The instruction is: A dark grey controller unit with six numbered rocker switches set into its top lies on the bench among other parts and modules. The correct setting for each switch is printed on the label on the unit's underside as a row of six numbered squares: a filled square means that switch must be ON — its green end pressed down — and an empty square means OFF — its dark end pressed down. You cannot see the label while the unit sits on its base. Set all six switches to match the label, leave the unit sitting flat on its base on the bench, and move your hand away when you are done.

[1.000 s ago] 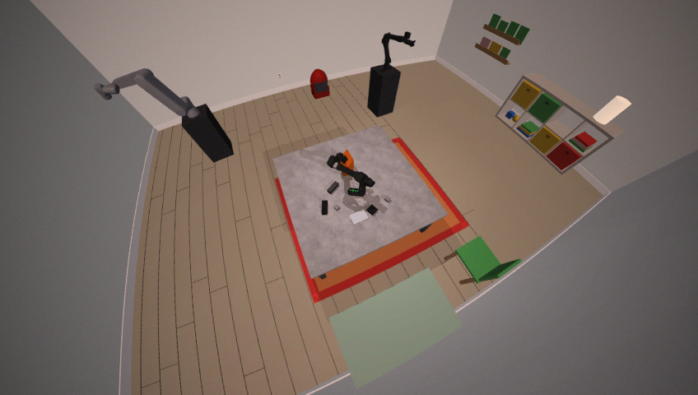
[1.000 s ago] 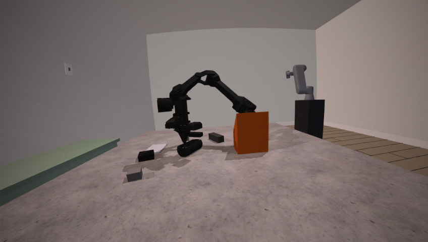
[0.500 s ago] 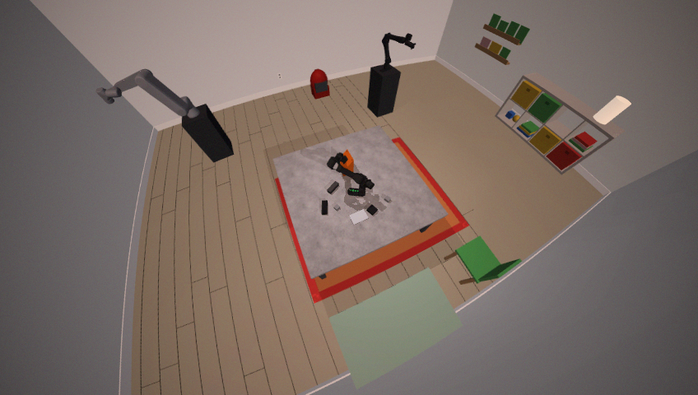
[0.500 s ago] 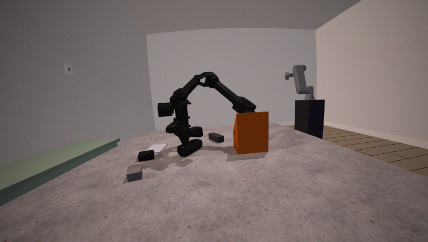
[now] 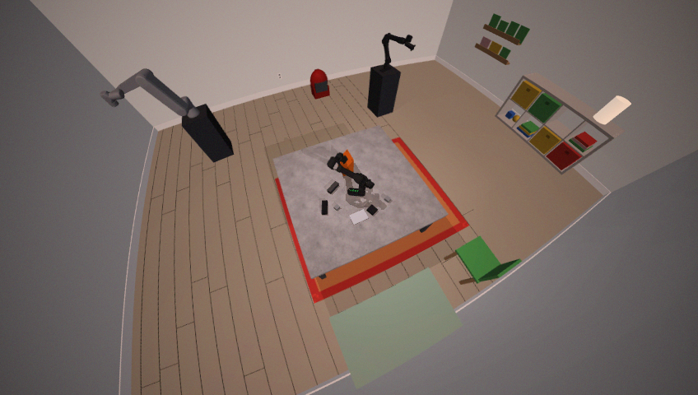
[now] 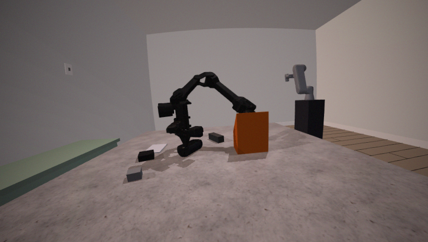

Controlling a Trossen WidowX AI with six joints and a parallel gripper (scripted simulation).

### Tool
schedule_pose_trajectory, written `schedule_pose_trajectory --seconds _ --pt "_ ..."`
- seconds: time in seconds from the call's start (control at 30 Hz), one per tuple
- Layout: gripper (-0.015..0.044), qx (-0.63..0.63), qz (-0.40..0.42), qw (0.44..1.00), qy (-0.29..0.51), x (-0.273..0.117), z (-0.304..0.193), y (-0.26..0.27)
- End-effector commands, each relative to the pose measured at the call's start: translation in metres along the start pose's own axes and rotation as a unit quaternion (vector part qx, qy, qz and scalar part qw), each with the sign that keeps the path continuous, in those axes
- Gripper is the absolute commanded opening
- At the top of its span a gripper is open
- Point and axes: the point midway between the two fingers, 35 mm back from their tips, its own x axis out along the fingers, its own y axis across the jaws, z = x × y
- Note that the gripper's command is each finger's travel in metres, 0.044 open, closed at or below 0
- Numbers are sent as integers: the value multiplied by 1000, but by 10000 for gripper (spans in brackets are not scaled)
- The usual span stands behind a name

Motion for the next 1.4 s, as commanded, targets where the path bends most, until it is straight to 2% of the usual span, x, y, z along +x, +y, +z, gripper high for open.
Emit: schedule_pose_trajectory --seconds 0.0,0.23,0.5,1.17,1.37 --pt "0 1 -6 1000 -6 -36 2 -1" --pt "0 1 -6 1000 -6 -39 1 -2" --pt "0 -2 -6 1000 -5 -42 -48 -11" --pt "0 -2 -4 1000 -5 -42 -48 -12" --pt "0 -2 46 999 -3 -29 -47 -38"
